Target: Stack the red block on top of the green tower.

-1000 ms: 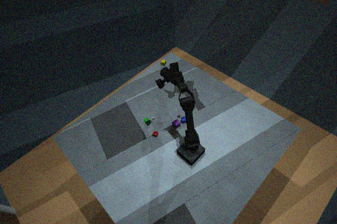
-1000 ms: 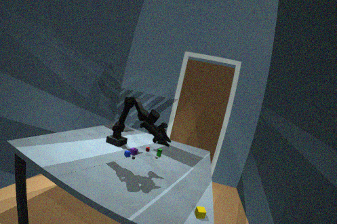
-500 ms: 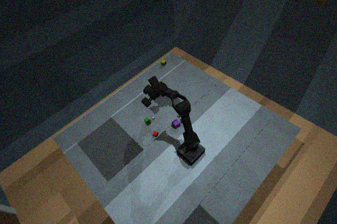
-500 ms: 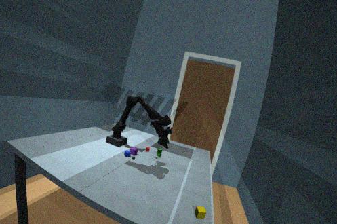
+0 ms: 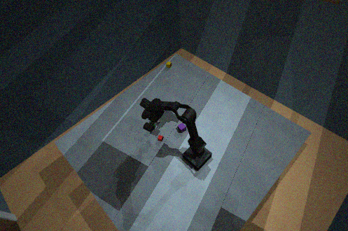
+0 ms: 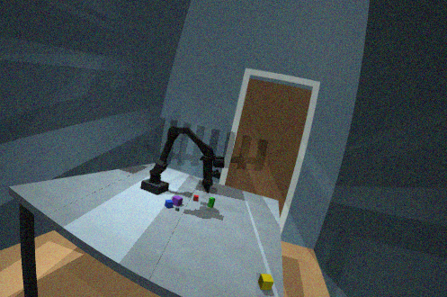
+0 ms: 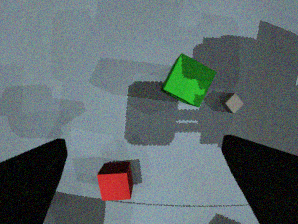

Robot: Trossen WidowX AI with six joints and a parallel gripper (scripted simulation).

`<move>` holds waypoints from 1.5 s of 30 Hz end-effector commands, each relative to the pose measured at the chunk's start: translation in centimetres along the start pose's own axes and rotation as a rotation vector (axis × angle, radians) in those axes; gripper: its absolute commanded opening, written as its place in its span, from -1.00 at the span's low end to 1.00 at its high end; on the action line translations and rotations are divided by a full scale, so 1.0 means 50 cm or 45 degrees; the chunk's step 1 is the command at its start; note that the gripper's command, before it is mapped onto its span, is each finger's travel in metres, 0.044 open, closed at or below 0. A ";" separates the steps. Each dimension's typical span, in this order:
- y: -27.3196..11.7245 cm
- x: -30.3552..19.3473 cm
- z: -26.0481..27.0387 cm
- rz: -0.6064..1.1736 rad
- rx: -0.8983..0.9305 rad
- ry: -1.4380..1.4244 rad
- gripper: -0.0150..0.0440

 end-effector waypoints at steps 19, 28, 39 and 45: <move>0.080 -0.120 0.063 0.269 -0.127 -0.139 1.00; 0.087 -0.121 0.060 0.269 -0.127 -0.139 1.00; 0.121 -0.127 0.056 0.269 -0.127 -0.139 1.00; 0.140 -0.132 0.054 0.269 -0.127 -0.139 1.00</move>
Point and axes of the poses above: the point midway between the two fingers, 35 mm back from their tips, its own y axis out along the fingers, its own z axis across the jaws, x = y × z, the point moved 5 cm from there along -y, back along the fingers, and after that the axes turned 7 degrees about y, right-handed, at the moved point
